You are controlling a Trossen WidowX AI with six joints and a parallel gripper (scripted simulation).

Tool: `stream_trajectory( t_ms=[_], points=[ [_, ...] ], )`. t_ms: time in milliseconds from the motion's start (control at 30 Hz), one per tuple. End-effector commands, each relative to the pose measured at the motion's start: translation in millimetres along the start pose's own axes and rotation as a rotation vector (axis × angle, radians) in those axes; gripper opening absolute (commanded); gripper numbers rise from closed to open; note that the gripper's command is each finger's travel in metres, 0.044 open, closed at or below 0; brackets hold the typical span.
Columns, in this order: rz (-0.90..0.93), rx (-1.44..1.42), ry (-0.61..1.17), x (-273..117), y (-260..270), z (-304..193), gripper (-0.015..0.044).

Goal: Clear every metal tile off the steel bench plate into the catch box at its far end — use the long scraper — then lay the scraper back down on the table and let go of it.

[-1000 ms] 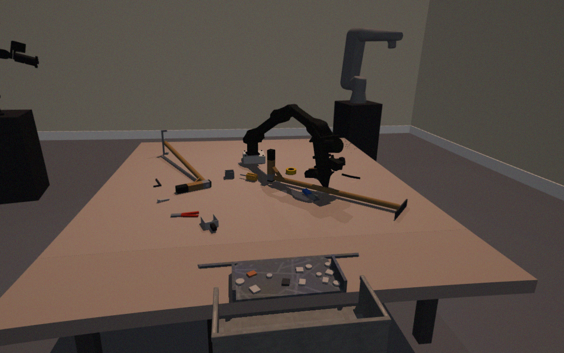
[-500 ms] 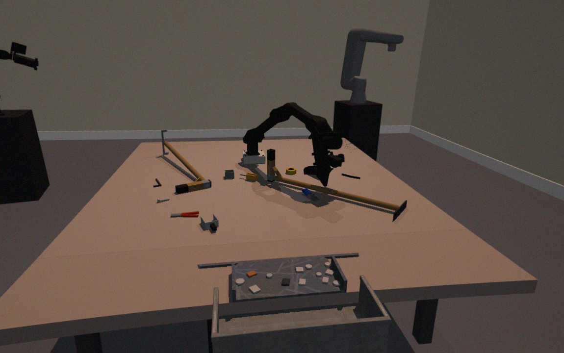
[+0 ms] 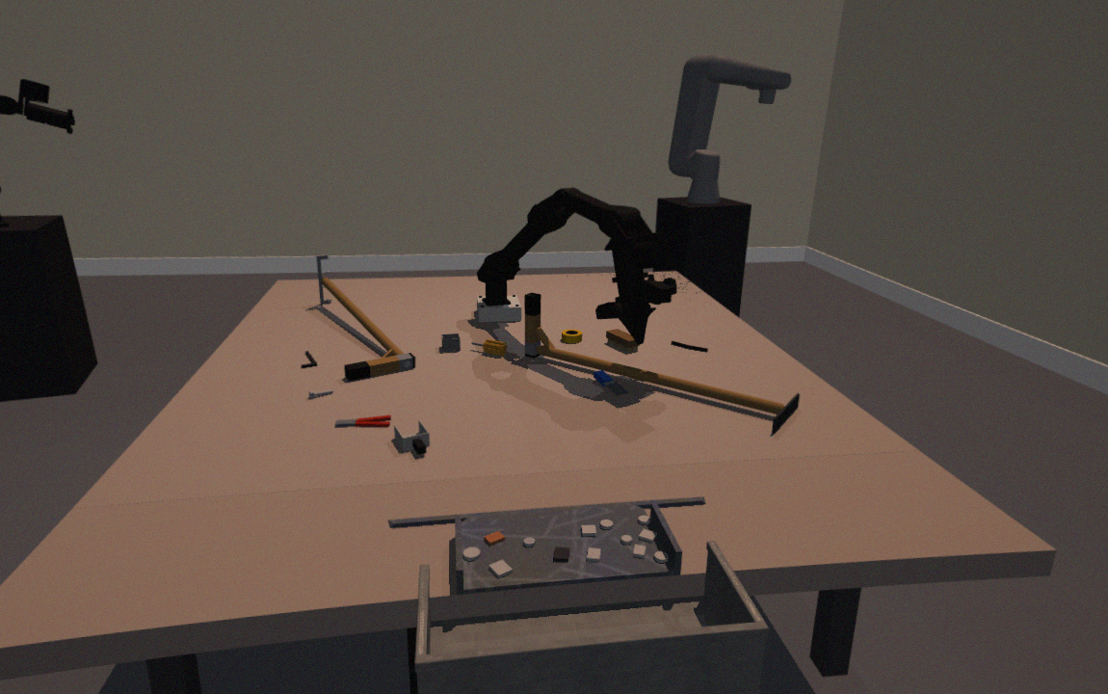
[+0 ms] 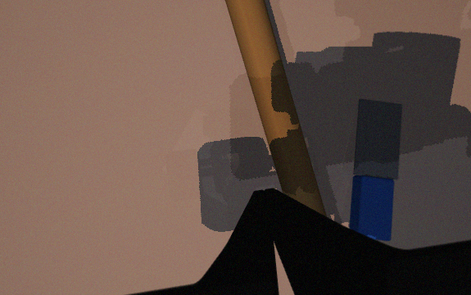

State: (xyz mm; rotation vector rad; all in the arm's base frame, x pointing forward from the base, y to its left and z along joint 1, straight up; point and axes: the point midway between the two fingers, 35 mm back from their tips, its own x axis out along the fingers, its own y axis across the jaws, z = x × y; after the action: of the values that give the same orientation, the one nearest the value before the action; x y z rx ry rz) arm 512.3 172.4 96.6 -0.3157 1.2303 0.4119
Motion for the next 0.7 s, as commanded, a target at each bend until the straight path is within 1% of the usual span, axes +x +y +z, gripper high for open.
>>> stream_trajectory(
  t_ms=[0,167,233,400,667],
  points=[
    [-0.009,0.023,-0.012,-21,14,3,0.0],
    [-0.016,0.064,-0.011,-45,31,0,0.0],
    [-0.017,0.07,-0.011,-49,33,0,0.0],
    [-0.017,0.071,-0.008,-44,33,0,0.0],
    [-0.017,0.076,0.002,-24,33,-2,0.0]
  ],
)
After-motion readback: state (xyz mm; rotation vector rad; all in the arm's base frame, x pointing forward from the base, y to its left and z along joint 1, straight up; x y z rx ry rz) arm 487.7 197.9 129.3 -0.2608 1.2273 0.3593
